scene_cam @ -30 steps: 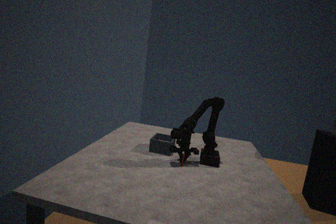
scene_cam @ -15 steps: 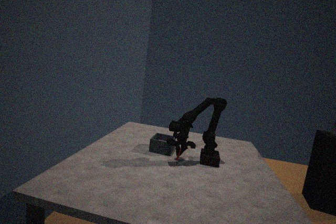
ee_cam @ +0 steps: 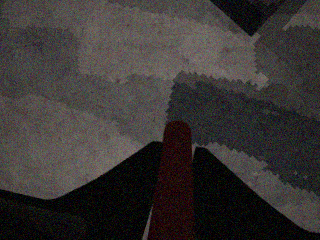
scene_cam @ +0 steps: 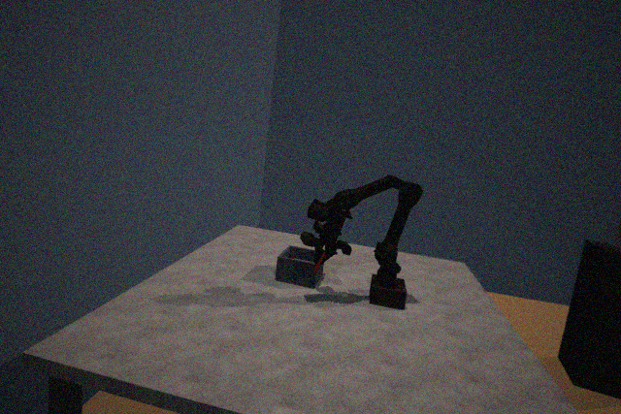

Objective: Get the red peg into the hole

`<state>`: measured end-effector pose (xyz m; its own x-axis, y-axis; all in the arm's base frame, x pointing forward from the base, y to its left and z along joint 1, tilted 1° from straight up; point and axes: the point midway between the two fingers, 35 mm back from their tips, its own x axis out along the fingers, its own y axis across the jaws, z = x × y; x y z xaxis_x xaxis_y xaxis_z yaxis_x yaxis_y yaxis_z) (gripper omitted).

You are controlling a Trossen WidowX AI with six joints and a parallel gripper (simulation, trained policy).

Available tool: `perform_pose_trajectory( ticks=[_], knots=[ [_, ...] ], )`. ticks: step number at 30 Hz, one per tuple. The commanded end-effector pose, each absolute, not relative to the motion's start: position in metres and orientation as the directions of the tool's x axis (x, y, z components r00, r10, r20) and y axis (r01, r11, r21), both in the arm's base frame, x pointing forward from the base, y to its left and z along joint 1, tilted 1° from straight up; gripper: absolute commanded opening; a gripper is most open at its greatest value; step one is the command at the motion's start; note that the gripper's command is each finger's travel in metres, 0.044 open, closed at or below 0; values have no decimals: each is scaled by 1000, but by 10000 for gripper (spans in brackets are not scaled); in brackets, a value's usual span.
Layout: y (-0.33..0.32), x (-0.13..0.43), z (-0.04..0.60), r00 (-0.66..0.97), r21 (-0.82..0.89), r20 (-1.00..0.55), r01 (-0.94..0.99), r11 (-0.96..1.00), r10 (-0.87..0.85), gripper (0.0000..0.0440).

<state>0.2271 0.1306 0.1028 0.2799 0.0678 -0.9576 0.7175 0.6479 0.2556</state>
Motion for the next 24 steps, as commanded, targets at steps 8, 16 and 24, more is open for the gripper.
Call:
perform_pose_trajectory(
  ticks=[8, 16, 24],
  knots=[
    [93, 268, 126, 338, 273, -941, 750, 603, 6, 0],
    [66, 289, 129, 349, 274, -936, 783, 558, -31, 0],
    [41, 306, 124, 348, 270, -936, 814, 515, -59, 0]
  ],
)
